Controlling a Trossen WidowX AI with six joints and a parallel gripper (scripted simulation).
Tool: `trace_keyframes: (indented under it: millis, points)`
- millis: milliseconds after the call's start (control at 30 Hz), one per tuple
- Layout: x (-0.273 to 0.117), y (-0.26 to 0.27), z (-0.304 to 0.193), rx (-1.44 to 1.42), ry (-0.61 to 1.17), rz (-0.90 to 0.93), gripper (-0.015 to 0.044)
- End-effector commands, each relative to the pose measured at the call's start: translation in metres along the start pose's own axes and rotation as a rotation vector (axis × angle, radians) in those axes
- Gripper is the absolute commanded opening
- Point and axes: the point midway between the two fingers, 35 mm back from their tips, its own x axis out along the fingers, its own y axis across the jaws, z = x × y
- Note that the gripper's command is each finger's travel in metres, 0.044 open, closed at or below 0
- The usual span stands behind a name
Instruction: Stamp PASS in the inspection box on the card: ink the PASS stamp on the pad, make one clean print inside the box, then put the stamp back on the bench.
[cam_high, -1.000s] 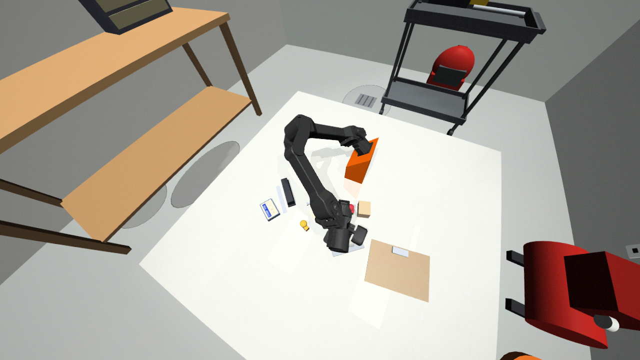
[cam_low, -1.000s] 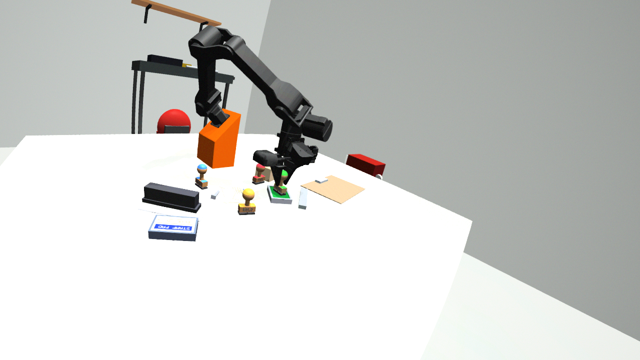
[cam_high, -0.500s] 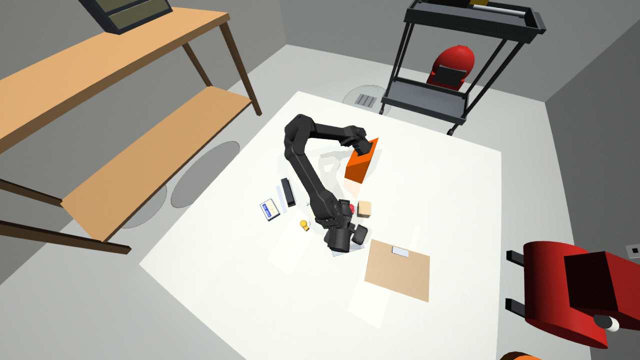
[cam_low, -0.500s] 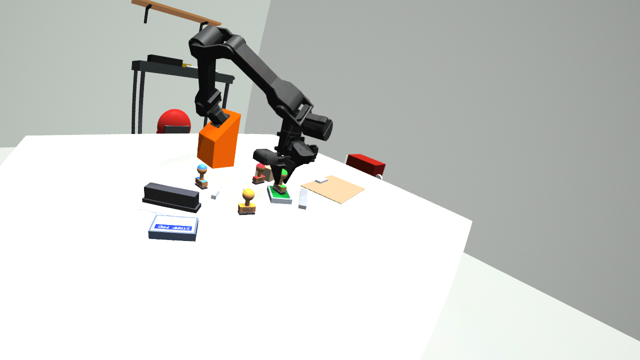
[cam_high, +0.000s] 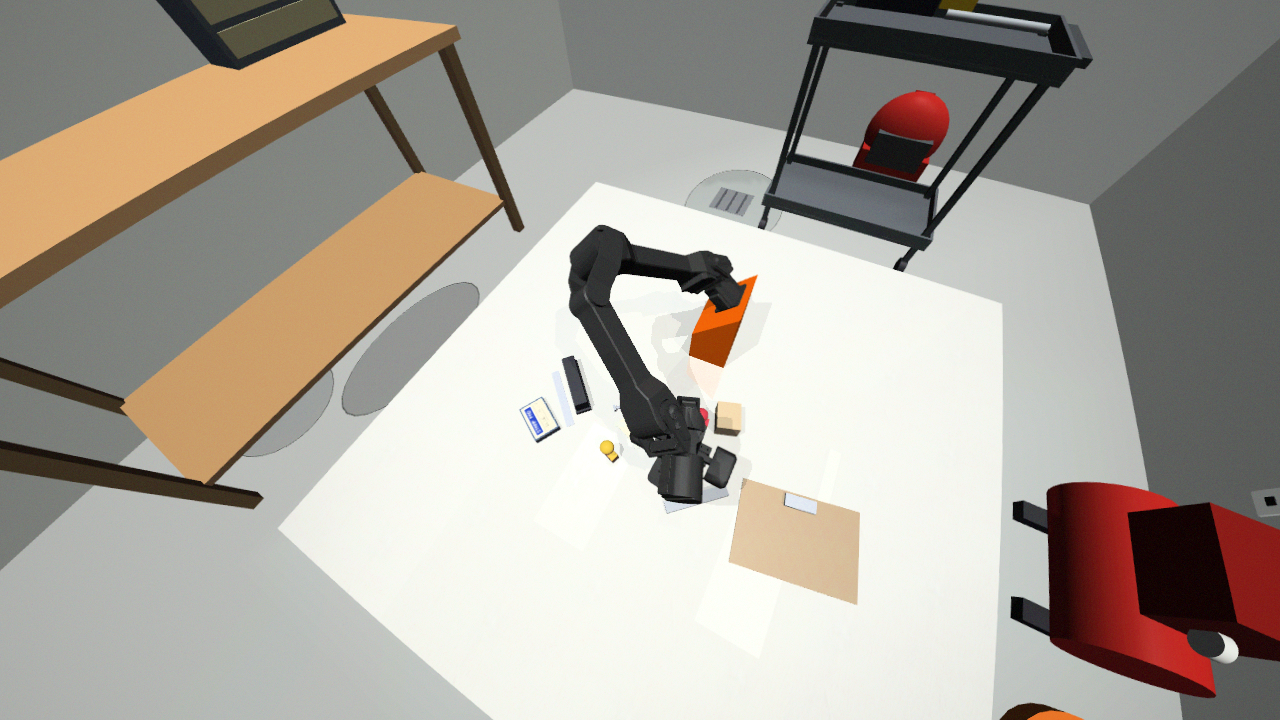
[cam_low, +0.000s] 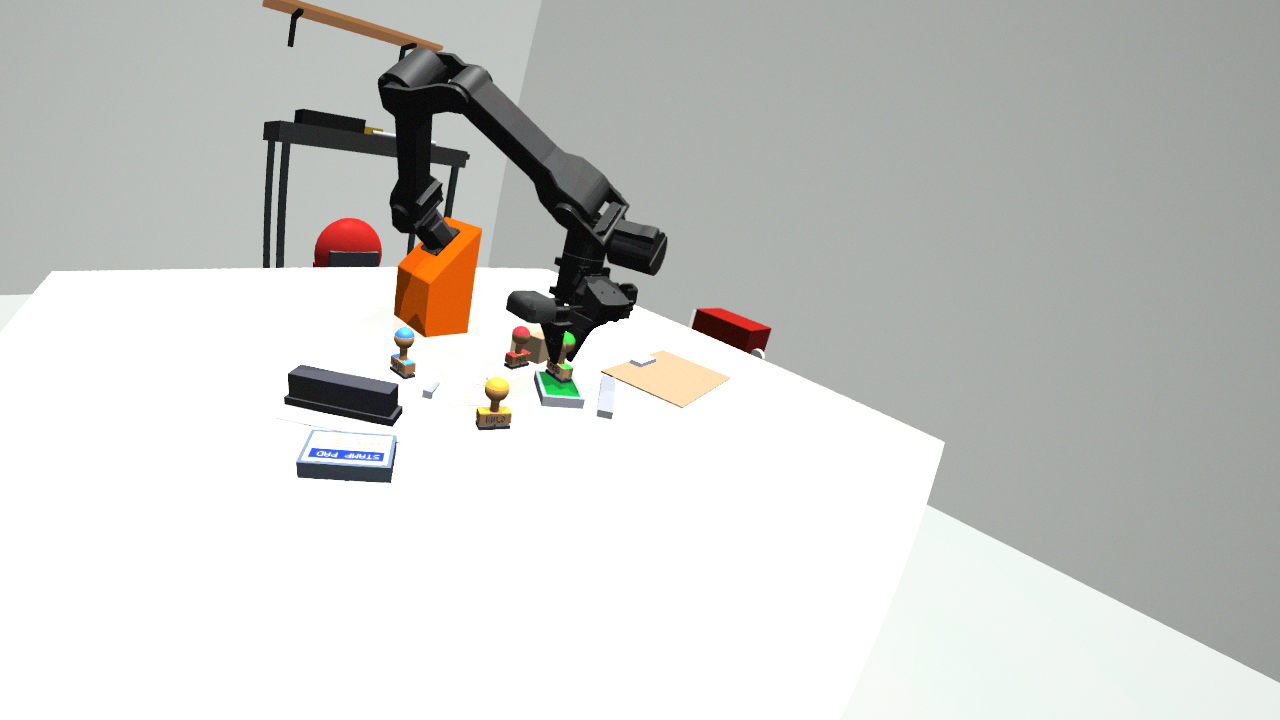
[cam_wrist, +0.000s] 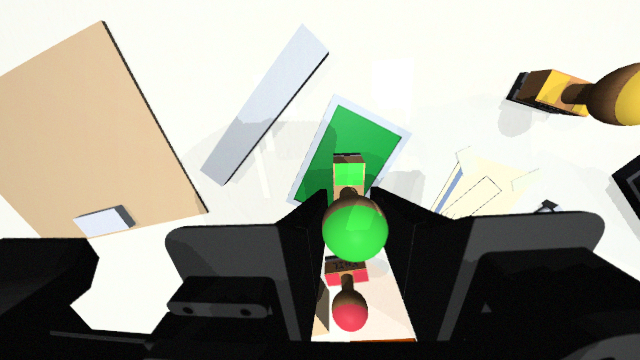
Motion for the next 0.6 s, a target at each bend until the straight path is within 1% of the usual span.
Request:
trace_keyframes:
  millis: [0, 567]
  points:
    - [-0.009, 0.001, 0.003, 0.010, -0.009, 0.007, 0.0000]
    - [-0.036, 0.001, 0.003, 0.010, -0.009, 0.008, 0.0000]
